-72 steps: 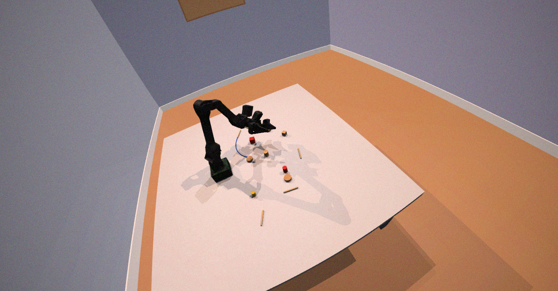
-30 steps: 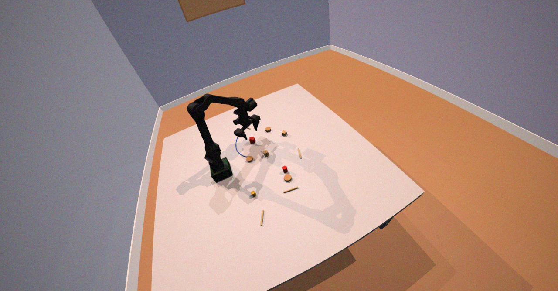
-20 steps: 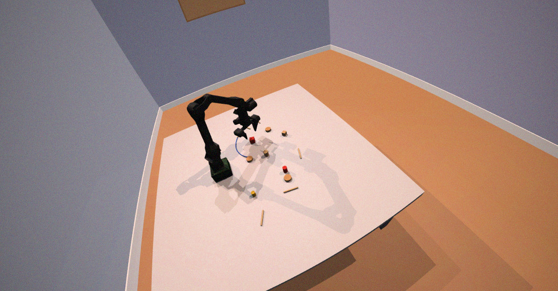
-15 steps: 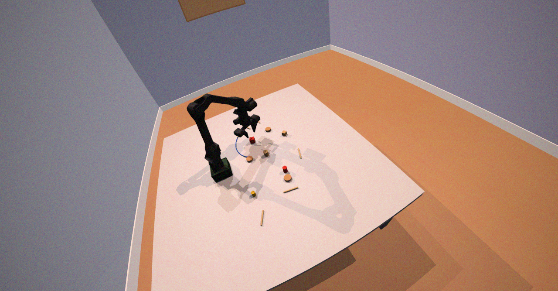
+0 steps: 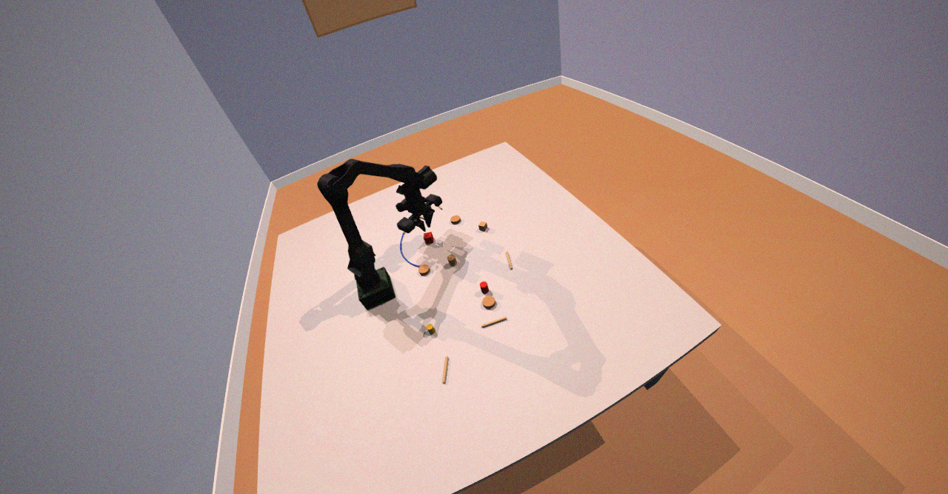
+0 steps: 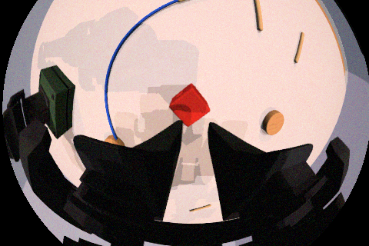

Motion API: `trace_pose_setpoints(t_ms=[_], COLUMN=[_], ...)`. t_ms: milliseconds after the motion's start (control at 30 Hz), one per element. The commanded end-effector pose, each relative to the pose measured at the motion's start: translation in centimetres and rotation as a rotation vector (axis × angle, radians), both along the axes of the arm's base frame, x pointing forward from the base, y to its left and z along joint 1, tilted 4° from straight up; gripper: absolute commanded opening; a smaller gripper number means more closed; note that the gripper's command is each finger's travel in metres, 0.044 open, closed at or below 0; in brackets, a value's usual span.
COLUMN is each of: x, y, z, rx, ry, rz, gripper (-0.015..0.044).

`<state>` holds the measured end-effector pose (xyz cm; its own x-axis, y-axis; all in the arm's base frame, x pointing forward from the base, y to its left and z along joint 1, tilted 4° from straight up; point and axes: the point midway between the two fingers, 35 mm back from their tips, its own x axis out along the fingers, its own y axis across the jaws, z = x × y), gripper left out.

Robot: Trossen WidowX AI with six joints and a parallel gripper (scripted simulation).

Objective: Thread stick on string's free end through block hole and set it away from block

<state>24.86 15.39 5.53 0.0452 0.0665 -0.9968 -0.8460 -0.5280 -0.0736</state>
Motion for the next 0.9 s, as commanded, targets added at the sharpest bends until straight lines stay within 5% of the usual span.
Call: trace_pose_setpoints(t_ms=[0, 567, 867], x=[0.0, 0.0, 0.0], y=[0.0, 0.0, 0.0], z=[0.0, 0.0, 0.0], rx=[0.0, 0.0, 0.0], ry=[0.0, 0.0, 0.0], rz=[0.0, 0.0, 0.0], gripper=[0.0007, 0.0, 0.0236])
